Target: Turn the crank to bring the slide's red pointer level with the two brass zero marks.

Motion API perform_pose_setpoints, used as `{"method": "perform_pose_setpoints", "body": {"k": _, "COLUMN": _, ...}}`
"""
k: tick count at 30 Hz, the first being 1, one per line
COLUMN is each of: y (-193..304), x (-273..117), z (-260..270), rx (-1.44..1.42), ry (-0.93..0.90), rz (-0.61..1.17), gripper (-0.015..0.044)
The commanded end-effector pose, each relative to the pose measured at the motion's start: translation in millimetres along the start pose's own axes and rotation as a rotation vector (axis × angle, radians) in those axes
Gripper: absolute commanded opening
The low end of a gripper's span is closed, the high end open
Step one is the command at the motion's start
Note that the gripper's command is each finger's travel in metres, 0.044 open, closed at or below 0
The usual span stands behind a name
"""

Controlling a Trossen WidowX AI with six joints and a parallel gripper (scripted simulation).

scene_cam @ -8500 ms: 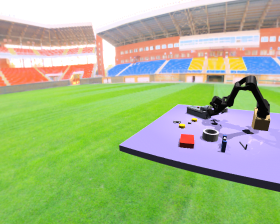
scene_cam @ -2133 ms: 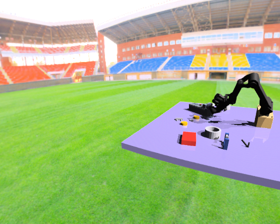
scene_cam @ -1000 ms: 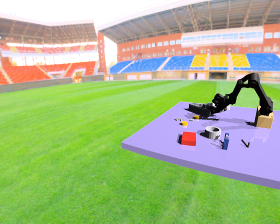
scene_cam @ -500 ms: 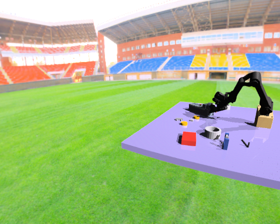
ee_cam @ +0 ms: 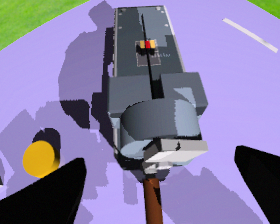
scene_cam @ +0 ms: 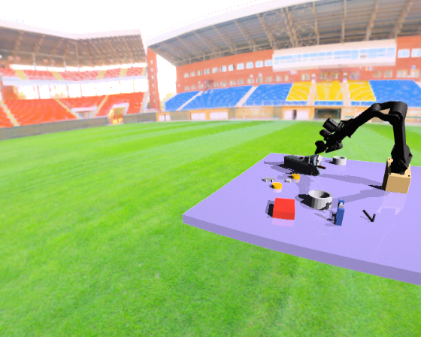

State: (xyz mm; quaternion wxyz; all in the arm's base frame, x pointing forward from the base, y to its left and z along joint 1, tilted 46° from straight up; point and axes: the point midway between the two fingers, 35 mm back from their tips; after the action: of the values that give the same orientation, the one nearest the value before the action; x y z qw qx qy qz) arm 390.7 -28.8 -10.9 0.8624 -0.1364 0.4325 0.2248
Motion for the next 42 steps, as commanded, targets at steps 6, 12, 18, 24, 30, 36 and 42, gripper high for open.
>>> {"method": "perform_pose_setpoints", "body": {"k": 6, "y": -35.6, "x": -41.3, "z": 9.5, "rx": -0.011, "ry": -0.013, "rz": 0.001, "gripper": 0.0440}}
{"method": "perform_pose_setpoints", "body": {"k": 12, "y": -57.1, "x": -25.2, "z": 12.6, "rx": -0.079, "ry": -0.037, "rz": 0.052, "gripper": 0.0440}}
{"method": "perform_pose_setpoints", "body": {"k": 18, "y": -79.2, "x": -7.8, "z": 11.8, "rx": -0.147, "ry": -0.071, "rz": 0.099, "gripper": 0.0440}}
{"method": "perform_pose_setpoints", "body": {"k": 24, "y": -100.5, "x": 10.2, "z": 7.2, "rx": -0.212, "ry": -0.114, "rz": 0.140, "gripper": 0.0440}}
{"method": "perform_pose_setpoints", "body": {"k": 30, "y": -120.7, "x": 28.4, "z": -1.1, "rx": -0.275, "ry": -0.165, "rz": 0.174, "gripper": 0.0440}}
{"method": "perform_pose_setpoints", "body": {"k": 36, "y": -130.3, "x": 39.4, "z": -7.5, "rx": -0.309, "ry": -0.196, "rz": 0.189, "gripper": 0.0440}}
{"method": "perform_pose_setpoints", "body": {"k": 42, "y": -102.5, "x": 70.4, "z": -14.9, "rx": -0.310, "ry": -0.198, "rz": 0.190, "gripper": 0.0440}}
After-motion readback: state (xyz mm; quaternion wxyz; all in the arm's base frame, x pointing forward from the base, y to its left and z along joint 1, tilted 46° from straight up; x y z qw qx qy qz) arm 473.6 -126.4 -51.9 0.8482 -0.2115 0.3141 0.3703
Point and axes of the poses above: the point midway between the two fingers, 35 mm back from their tips, its own x axis out along the fingers, its own z axis across the jaws, y = z × x, and after that the axes turned 15 degrees about x, right-handed
